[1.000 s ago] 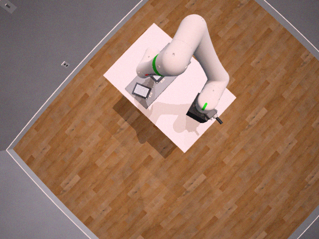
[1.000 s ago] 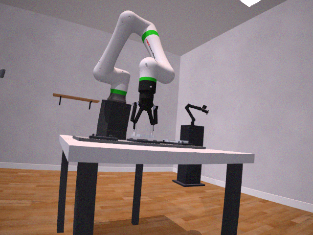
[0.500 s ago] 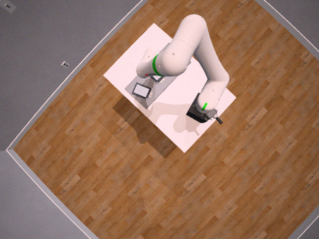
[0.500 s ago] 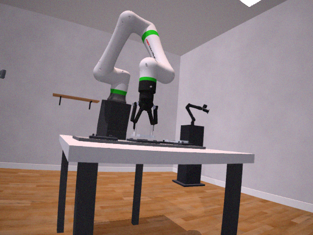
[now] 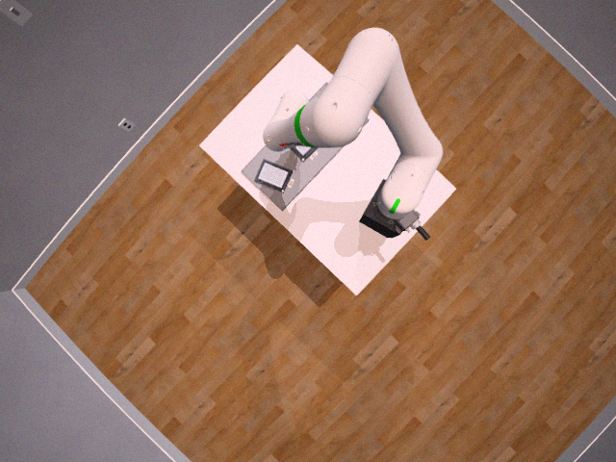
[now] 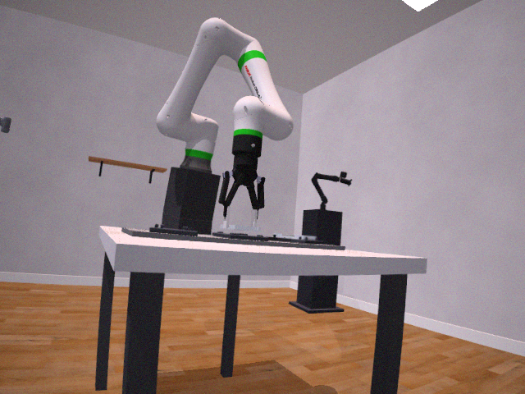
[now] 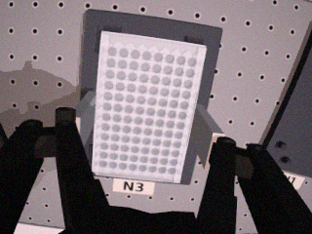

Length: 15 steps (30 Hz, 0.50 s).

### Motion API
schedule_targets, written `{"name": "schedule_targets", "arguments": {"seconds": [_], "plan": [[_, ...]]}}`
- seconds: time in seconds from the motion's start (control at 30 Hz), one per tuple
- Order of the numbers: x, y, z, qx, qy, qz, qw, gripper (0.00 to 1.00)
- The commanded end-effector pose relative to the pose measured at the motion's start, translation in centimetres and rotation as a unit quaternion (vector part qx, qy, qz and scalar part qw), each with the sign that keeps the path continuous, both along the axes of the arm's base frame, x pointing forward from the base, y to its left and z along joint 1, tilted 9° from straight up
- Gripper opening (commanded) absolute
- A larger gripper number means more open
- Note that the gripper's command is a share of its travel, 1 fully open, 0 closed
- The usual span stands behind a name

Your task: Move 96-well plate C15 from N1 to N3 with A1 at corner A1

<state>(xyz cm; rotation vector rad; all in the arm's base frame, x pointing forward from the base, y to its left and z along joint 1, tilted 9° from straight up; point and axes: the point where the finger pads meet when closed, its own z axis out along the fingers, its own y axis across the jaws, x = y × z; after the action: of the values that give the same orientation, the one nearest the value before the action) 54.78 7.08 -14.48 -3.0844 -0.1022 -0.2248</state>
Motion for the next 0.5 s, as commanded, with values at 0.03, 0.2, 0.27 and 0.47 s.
{"name": "schedule_targets", "arguments": {"seconds": [0.03, 0.2, 0.27, 0.47], "plan": [[0.02, 0.00, -0.02, 0.000, 0.000, 0.000, 1.000, 0.00], [0.04, 0.01, -0.17, 0.000, 0.000, 0.000, 1.000, 0.00], [0.06, 0.01, -0.26, 0.000, 0.000, 0.000, 1.000, 0.00], [0.09, 0.02, -0.48, 0.000, 0.000, 0.000, 1.000, 0.00]]}}
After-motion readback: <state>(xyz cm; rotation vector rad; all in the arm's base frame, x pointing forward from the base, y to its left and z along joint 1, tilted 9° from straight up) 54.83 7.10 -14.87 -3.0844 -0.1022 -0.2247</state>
